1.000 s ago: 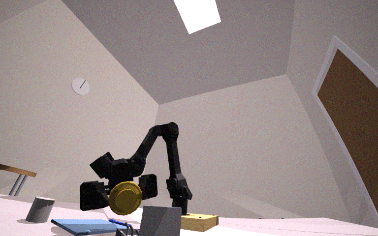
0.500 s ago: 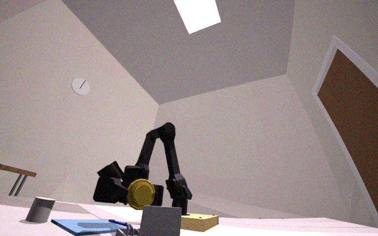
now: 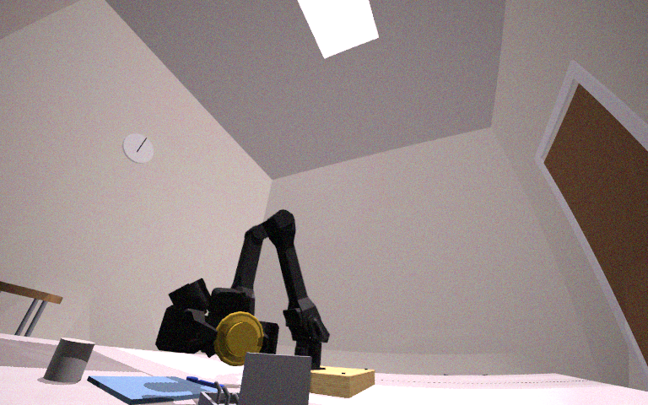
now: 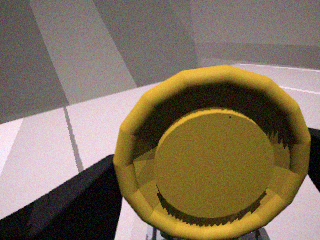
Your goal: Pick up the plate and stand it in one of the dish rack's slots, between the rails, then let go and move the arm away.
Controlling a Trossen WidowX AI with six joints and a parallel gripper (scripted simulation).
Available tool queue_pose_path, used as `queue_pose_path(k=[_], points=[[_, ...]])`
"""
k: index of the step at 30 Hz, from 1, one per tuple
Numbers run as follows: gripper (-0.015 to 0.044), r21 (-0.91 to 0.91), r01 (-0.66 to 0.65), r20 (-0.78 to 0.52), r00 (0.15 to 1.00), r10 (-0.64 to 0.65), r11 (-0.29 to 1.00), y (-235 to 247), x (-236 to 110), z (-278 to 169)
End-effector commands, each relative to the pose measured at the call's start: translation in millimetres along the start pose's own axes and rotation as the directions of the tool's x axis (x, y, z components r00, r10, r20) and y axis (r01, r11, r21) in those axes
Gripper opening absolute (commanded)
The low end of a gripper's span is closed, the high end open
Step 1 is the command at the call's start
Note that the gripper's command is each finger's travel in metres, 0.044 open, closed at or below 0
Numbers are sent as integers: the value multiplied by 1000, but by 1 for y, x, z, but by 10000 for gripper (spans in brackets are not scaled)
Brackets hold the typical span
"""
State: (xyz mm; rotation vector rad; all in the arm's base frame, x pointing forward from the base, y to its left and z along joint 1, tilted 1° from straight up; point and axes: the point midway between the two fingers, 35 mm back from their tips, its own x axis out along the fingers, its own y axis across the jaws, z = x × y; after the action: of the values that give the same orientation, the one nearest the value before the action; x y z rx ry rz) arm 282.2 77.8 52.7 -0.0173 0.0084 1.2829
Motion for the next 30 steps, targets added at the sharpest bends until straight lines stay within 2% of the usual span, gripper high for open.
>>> queue_pose_path(k=[1, 30], points=[[0, 14, -1, -5, 1000, 1, 1000, 0, 2, -5], [0, 2, -2, -5, 1000, 2, 1000, 5, 10, -36]])
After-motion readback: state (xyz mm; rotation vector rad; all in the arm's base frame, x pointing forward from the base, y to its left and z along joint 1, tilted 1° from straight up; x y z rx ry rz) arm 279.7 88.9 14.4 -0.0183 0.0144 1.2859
